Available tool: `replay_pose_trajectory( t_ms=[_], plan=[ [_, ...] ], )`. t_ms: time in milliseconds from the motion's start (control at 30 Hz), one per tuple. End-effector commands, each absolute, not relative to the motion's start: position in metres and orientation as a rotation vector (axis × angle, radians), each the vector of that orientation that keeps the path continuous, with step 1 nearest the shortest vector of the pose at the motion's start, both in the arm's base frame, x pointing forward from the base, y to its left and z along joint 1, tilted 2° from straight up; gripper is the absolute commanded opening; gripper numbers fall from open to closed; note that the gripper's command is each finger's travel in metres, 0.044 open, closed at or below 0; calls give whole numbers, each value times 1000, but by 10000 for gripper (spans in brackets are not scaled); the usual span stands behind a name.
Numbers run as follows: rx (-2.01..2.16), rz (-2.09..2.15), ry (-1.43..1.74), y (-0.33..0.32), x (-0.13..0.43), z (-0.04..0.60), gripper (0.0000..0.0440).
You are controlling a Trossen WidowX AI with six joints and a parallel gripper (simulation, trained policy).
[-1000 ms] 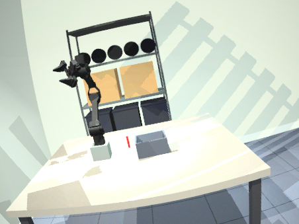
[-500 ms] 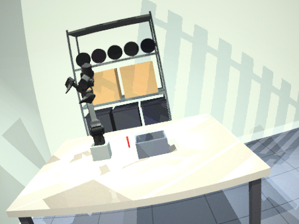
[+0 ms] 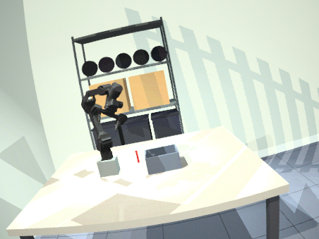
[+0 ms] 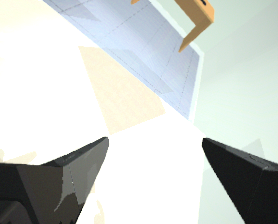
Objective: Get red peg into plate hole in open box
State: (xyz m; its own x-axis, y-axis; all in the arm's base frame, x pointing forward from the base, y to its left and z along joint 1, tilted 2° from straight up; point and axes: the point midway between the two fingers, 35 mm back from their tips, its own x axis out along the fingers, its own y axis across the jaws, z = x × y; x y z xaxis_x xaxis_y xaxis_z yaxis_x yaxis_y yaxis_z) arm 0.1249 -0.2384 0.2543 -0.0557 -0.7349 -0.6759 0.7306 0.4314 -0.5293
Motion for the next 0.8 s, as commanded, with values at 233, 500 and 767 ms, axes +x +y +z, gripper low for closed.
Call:
replay_pose_trajectory(
  t_ms=[233, 500, 767],
  plan=[
    [107, -995, 1162, -181, 180, 213, 440],
    [182, -872, 1215, -125, 208, 189, 440],
    [246, -786, 1282, -67, 219, 171, 440]
  ],
)
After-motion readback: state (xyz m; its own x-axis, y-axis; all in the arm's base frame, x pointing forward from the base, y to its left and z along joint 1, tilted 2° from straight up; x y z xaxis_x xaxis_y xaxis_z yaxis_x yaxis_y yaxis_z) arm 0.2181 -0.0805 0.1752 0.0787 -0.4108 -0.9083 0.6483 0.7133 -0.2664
